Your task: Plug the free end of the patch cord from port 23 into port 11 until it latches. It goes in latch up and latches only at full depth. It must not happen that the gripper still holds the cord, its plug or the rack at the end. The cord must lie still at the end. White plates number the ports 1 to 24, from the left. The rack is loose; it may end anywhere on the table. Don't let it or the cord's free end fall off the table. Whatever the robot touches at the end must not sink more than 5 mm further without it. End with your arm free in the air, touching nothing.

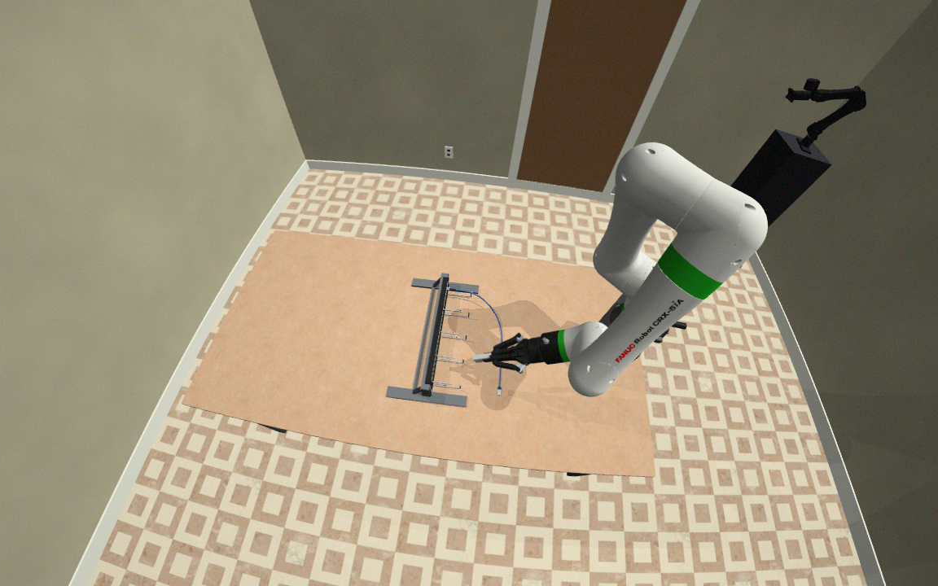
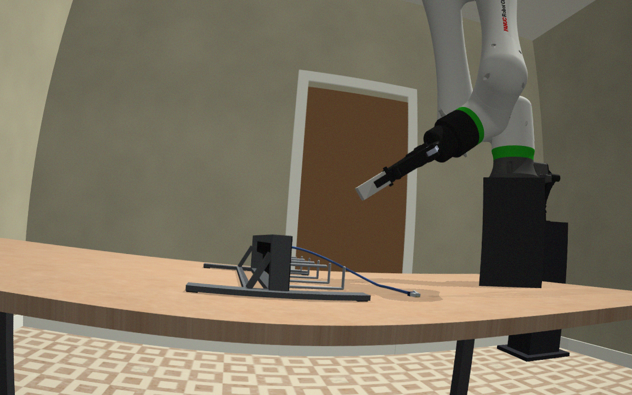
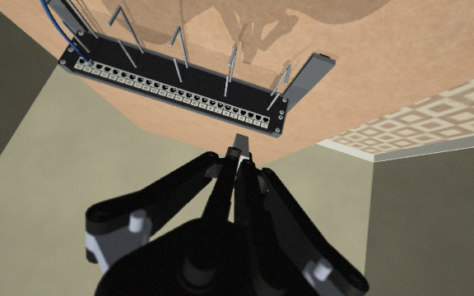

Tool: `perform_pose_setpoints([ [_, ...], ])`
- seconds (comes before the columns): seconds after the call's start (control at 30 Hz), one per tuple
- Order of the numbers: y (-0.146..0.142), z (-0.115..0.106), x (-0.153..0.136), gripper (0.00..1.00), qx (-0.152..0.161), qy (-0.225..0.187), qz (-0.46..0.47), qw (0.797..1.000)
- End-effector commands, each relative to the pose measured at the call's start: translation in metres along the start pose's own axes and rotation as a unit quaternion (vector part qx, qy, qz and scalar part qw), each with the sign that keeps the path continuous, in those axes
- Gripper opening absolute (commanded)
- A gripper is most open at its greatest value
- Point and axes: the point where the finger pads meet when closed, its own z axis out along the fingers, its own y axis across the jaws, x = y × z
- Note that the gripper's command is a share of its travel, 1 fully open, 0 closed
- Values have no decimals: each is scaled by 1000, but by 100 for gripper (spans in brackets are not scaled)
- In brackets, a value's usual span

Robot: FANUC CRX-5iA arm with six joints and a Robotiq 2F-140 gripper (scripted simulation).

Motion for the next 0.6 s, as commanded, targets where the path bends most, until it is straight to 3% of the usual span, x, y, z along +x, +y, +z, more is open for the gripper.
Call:
perform_pose_setpoints([
  [0.0, -2, 0, 0, 0, 0, 0, 0, 1000],
  [0.57, -63, 0, 0, 0, 0, 0, 0, 1000],
])
